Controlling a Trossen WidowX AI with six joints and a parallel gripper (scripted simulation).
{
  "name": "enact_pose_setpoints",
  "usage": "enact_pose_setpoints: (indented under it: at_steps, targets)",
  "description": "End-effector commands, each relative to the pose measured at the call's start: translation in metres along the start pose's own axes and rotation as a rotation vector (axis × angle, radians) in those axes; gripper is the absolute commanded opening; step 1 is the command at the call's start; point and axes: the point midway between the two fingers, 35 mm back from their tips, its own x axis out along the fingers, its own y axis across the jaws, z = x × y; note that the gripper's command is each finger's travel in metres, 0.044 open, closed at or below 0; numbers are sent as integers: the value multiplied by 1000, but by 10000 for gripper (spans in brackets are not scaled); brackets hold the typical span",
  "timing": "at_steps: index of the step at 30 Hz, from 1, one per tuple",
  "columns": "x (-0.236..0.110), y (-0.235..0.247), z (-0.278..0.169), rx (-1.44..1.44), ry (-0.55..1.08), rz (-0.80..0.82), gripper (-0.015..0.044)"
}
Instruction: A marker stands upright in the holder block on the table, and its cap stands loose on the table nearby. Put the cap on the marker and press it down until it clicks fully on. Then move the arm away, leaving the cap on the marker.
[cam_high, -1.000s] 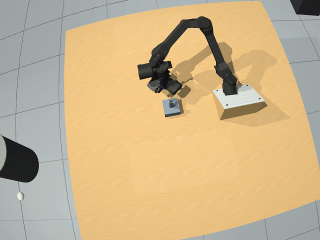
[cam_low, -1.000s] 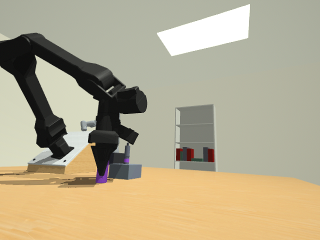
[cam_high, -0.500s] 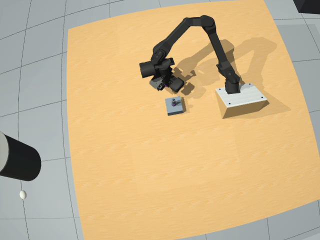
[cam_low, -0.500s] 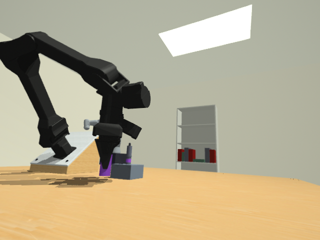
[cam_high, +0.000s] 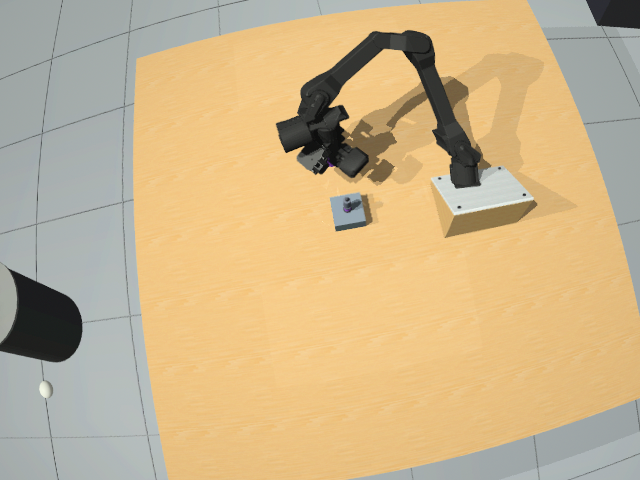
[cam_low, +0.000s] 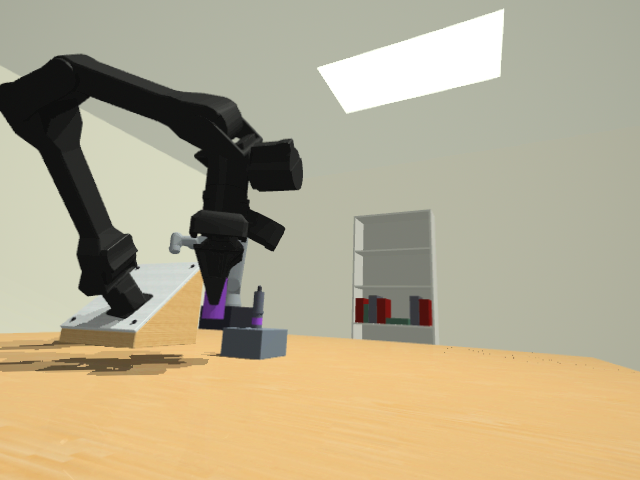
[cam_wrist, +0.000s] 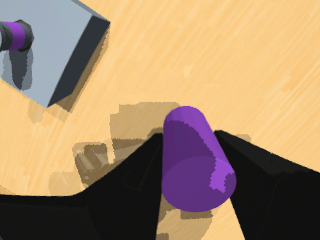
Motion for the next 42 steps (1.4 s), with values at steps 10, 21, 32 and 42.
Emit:
enact_pose_setpoints:
  at_steps: [10,21,32,42]
  targets:
    - [-22,23,22,2,-12,15,0]
    - [-43,53,43,1,-16,21,0]
    - [-63,86,59,2,-9,17,0]
    - [-73,103,65,4,-3,11,0]
